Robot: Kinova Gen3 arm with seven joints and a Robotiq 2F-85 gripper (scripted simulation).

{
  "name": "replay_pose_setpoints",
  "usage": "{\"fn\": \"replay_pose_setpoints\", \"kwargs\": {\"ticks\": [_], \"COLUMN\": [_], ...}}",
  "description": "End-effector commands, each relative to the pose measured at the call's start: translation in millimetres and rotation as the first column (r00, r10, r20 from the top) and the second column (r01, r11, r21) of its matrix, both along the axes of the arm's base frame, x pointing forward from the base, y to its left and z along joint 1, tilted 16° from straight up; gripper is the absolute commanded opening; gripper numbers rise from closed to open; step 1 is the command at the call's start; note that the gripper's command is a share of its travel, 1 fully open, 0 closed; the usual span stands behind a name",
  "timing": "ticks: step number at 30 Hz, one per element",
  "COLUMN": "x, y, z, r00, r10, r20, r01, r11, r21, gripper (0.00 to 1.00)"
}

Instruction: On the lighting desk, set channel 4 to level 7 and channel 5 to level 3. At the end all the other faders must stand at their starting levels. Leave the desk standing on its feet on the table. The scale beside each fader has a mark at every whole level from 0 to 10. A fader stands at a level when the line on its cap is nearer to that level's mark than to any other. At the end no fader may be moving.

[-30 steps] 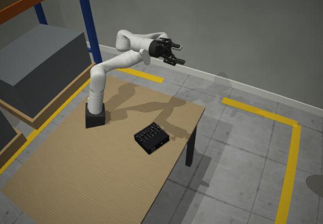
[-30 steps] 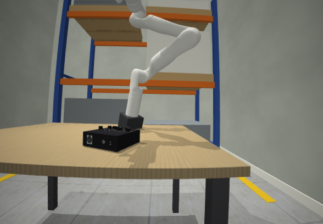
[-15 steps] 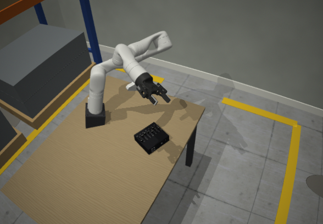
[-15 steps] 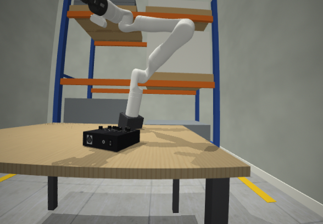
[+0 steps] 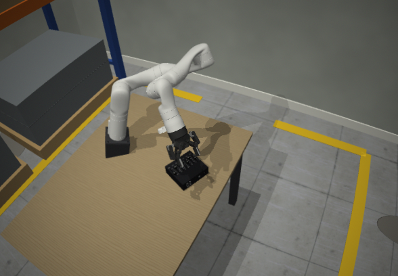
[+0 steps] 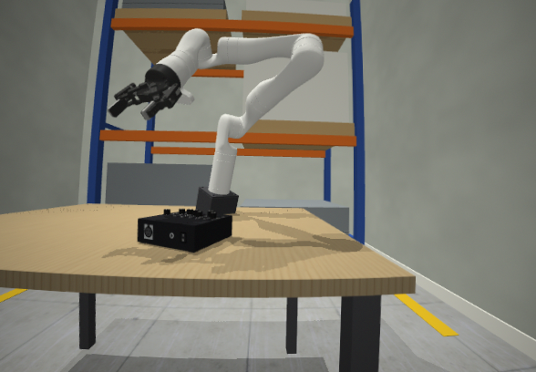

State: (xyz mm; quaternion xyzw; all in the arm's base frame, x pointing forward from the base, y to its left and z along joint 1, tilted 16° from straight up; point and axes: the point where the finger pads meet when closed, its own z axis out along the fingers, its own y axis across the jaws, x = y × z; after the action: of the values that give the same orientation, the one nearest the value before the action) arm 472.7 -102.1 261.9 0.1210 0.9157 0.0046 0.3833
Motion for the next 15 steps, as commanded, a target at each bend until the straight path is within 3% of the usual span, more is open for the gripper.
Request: {"fn": "replay_pose_setpoints", "kwargs": {"ticks": [1, 6, 8, 15], "x": [-8.5, -39.6, -39.6, -78.7], "y": [24.1, 66.2, 66.2, 109.6], "z": [-37.5, -90.3, -90.3, -133.4], "r00": [0.995, 0.964, 0.964, 0.902], "r10": [0.017, 0.043, 0.043, 0.082], "r20": [-0.095, -0.262, -0.262, -0.423], "r01": [-0.012, -0.001, -0.001, 0.026], "r11": [0.999, 0.987, 0.987, 0.969], "r21": [0.053, 0.158, 0.158, 0.245], "gripper": [1.0, 1.0, 1.0, 1.0]}}
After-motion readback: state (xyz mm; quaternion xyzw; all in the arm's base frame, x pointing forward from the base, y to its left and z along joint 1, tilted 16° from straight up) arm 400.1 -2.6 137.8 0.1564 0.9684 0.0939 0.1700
